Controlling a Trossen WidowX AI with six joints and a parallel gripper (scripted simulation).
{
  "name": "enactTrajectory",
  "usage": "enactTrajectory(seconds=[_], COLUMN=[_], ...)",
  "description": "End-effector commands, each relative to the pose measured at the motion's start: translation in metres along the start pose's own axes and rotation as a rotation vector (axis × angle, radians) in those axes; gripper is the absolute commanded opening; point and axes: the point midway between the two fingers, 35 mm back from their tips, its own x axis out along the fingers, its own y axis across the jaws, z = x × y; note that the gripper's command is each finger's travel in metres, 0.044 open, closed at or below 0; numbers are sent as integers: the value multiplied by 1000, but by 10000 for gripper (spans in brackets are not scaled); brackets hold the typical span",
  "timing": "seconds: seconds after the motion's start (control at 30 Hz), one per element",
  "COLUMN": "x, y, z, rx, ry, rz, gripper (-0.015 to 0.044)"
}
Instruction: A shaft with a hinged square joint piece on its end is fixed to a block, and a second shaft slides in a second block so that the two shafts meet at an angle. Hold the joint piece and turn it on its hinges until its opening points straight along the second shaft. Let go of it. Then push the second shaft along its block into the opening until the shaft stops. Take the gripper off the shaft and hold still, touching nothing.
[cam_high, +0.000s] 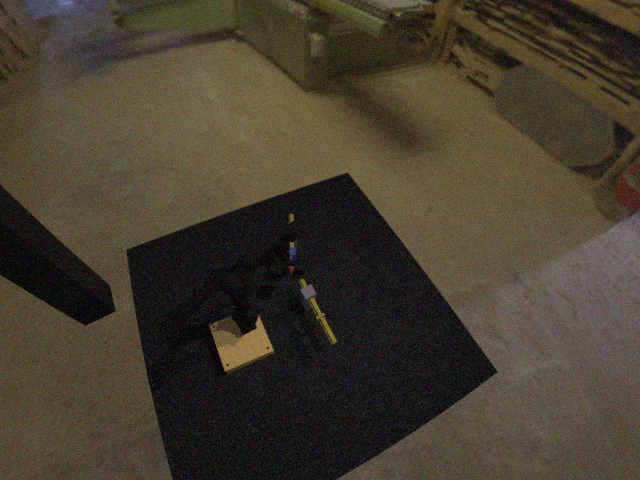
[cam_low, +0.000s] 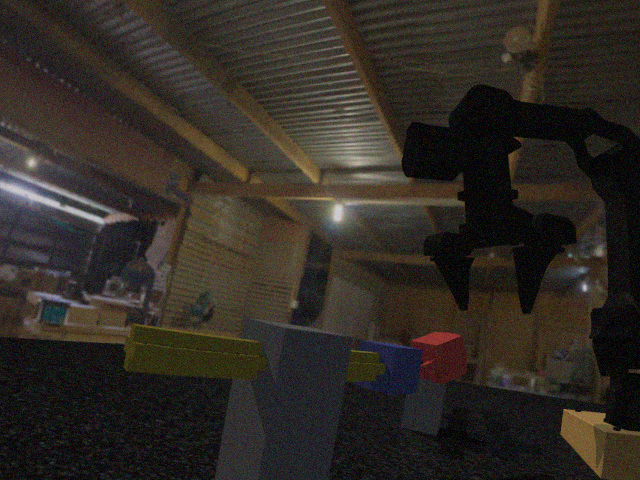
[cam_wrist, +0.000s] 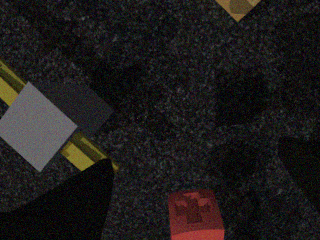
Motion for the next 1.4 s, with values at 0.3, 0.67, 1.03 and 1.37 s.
enactTrajectory(seconds=[0.3,0.67,1.03,1.37], x=[56,58,51,60], y=[0,0,0,-1], z=[-8,-28,-70,-76], rx=[2,2,2,2], ry=[-28,-28,-24,-24], rz=[-2,-3,-3,-3], gripper=[440,440,440,440])
